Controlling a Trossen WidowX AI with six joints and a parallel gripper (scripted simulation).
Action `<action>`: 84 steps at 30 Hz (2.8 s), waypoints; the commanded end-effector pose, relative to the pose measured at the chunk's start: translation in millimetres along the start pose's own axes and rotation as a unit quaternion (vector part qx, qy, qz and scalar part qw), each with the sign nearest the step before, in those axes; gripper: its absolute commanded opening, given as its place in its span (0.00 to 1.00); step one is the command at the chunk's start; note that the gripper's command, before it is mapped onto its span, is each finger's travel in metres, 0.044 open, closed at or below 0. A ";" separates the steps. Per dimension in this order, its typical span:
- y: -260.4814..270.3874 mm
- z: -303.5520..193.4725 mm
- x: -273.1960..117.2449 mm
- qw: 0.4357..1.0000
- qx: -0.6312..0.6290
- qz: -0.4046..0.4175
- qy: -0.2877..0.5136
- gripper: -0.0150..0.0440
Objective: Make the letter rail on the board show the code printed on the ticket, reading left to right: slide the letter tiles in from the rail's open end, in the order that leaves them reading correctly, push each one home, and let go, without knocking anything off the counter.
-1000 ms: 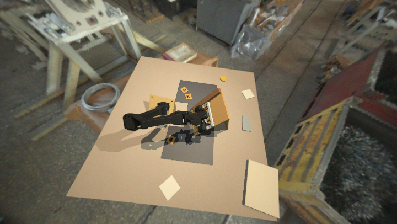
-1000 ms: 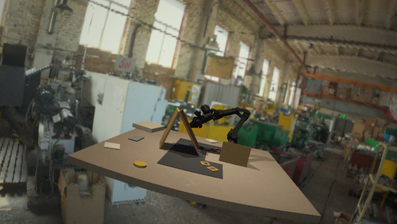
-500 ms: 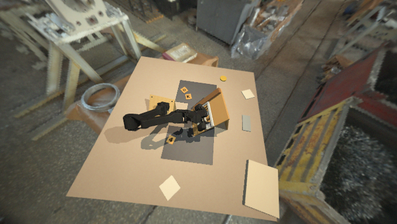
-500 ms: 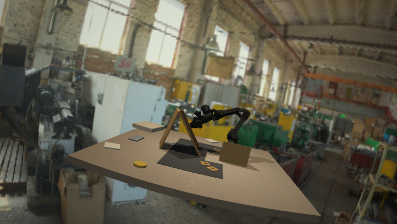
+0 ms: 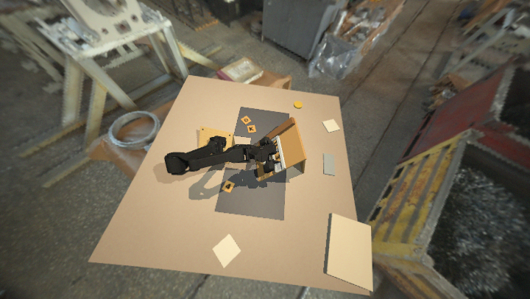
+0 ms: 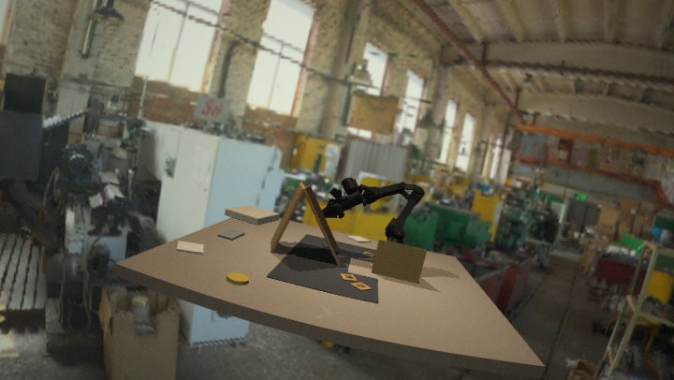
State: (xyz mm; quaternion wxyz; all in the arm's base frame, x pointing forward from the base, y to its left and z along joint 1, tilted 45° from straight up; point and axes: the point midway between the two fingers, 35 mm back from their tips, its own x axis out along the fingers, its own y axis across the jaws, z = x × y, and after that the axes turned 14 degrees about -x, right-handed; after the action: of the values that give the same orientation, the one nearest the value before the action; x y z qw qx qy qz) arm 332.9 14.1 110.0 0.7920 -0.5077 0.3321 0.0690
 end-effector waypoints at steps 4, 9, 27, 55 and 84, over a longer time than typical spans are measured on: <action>6.1 -0.4 0.4 1.000 0.001 0.001 0.003 0.25; 9.6 0.5 0.4 1.000 0.001 0.001 0.002 0.25; 14.4 3.3 0.1 1.000 0.000 0.001 0.000 0.52; 15.2 5.1 -28.4 1.000 0.001 0.002 0.003 0.75; 15.1 5.5 -42.5 1.000 -0.001 0.003 0.001 0.31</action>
State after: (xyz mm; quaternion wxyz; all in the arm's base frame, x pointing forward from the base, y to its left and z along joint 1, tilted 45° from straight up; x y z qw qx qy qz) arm 295.8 35.7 125.4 0.7909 -0.5073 0.3348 0.0708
